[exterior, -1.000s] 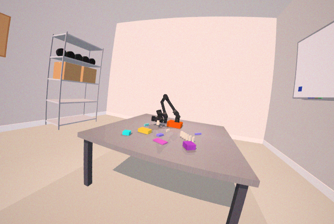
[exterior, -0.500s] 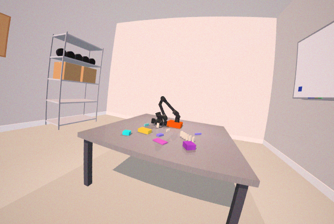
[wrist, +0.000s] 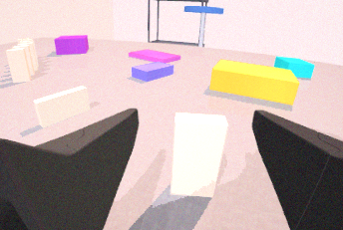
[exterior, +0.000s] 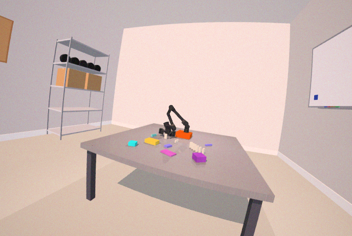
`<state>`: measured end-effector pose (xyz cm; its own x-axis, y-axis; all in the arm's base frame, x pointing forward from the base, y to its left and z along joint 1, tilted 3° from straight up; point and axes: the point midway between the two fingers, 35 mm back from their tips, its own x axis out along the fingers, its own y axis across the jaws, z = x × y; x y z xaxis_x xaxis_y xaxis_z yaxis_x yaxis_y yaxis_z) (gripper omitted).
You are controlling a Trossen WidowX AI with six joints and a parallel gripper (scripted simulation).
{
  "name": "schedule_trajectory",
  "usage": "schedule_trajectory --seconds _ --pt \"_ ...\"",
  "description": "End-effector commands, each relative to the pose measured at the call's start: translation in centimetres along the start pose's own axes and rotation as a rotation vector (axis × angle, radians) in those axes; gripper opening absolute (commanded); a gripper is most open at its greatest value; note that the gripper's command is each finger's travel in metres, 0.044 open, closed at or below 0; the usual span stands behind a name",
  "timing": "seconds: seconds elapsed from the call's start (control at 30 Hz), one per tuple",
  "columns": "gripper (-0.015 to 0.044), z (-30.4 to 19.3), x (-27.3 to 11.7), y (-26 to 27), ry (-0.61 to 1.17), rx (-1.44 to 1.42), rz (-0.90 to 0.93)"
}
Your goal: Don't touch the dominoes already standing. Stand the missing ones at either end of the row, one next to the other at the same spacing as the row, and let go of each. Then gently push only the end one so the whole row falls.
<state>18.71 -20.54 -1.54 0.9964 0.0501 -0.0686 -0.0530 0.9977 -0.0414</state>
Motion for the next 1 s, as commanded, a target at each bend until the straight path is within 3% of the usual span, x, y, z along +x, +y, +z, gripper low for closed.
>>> schedule_trajectory --seconds 0.0,0.07,0.6,0.83,0.97 --pt "0.0396 0.0 0.0 0.0 -0.002 -0.009 0.003" --pt "0.0440 0.0 0.0 0.0 -0.002 -0.009 0.003" --pt "0.0440 4.9 0.5 -1.5 0.021 -0.005 -0.013" --pt "0.0440 4.3 4.9 -7.1 0.251 0.065 -0.098" --pt "0.0440 3.2 6.8 -8.0 0.477 0.149 -0.126"
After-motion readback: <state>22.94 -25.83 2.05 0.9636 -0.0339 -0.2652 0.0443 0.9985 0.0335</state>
